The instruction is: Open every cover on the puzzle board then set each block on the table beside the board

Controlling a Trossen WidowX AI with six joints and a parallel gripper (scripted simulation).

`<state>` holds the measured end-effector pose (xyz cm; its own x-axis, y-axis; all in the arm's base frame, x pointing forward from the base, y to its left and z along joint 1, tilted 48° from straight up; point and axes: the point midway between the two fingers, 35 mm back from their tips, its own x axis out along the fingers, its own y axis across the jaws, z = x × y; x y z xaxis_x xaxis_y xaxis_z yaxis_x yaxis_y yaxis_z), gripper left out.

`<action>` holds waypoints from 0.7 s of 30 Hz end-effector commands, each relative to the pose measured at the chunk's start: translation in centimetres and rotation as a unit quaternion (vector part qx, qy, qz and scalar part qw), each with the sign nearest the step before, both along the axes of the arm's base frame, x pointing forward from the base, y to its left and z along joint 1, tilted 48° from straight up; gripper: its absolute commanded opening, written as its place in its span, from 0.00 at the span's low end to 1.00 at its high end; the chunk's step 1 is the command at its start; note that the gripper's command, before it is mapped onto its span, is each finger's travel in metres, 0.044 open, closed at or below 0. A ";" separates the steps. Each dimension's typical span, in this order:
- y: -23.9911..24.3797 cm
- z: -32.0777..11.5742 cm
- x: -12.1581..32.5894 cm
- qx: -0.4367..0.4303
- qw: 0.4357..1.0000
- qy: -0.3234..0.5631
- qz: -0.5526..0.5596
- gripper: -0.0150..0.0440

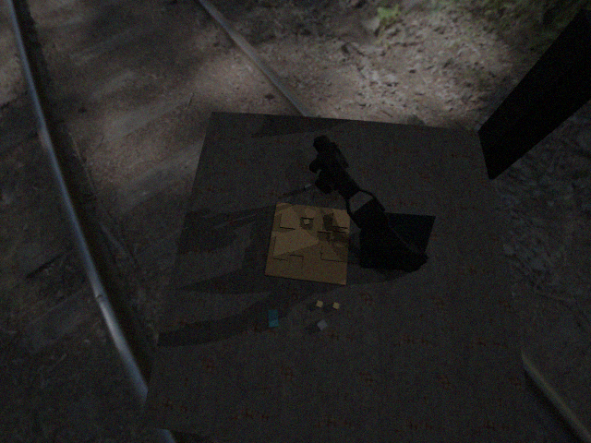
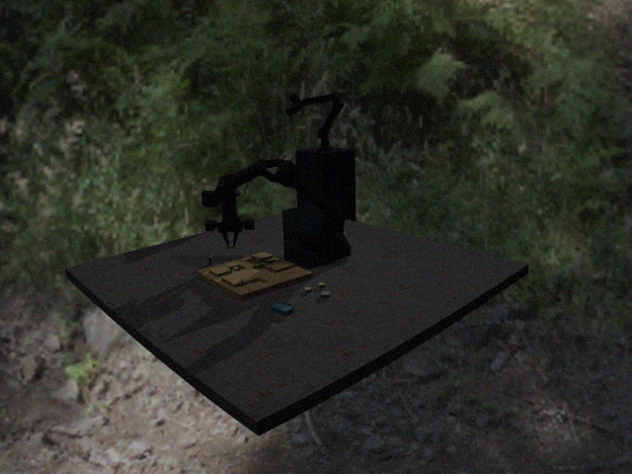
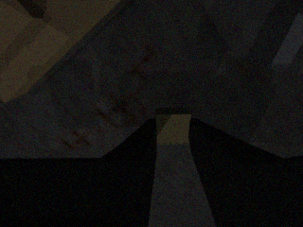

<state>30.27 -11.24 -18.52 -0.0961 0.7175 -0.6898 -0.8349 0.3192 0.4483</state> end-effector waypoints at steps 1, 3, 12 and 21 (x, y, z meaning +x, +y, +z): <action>0.8 -0.8 -0.3 0.004 1.000 0.005 -0.002 0.39; 1.1 -1.0 -0.4 0.004 1.000 0.005 -0.002 0.39; 2.2 -1.9 -0.6 0.005 1.000 0.005 -0.002 0.39; 3.3 -2.8 -1.0 0.006 1.000 0.005 -0.002 0.39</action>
